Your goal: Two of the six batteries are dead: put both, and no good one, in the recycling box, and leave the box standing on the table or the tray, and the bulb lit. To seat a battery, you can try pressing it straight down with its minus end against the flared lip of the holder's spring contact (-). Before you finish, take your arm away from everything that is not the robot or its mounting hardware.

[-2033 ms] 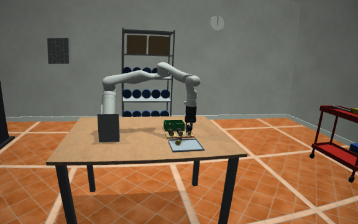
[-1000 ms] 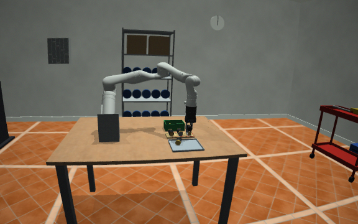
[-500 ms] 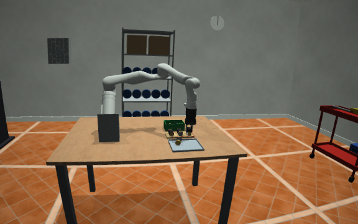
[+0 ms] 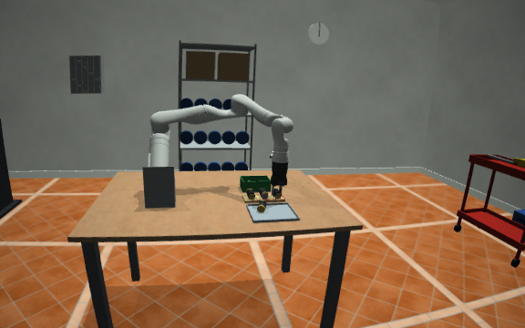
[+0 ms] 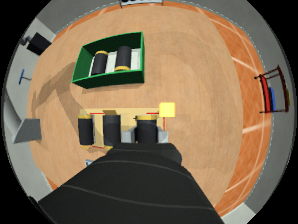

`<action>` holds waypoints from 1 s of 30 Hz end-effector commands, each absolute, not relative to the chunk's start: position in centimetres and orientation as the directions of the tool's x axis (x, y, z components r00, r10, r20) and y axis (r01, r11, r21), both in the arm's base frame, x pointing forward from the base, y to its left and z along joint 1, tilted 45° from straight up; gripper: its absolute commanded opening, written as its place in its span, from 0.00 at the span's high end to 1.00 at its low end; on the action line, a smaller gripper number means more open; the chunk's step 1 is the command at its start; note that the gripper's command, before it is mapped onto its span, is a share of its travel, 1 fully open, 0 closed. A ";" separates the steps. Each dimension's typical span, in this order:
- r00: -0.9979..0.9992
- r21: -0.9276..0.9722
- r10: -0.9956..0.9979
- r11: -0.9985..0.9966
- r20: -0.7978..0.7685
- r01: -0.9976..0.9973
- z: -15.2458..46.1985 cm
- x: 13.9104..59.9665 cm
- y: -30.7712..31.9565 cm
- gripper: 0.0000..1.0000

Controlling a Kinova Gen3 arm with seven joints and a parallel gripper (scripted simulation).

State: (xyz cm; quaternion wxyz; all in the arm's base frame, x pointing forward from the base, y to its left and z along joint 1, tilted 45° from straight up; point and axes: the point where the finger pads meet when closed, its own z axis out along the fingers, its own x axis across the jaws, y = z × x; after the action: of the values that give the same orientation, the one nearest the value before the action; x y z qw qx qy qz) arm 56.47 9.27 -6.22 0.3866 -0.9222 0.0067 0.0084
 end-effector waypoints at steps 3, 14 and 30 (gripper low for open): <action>1.000 -0.712 -0.007 -0.702 -0.021 -0.020 -6.3 56.5 9.1 0.43; 1.000 -0.712 -0.007 -0.702 -0.021 -0.020 -6.3 56.5 9.1 0.10; 1.000 -0.712 -0.007 -0.702 -0.021 -0.020 -6.3 56.5 9.1 0.10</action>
State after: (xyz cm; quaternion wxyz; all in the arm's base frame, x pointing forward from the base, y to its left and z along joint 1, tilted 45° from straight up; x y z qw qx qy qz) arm 56.41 9.25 -6.33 0.3861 -0.9224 0.0069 0.0092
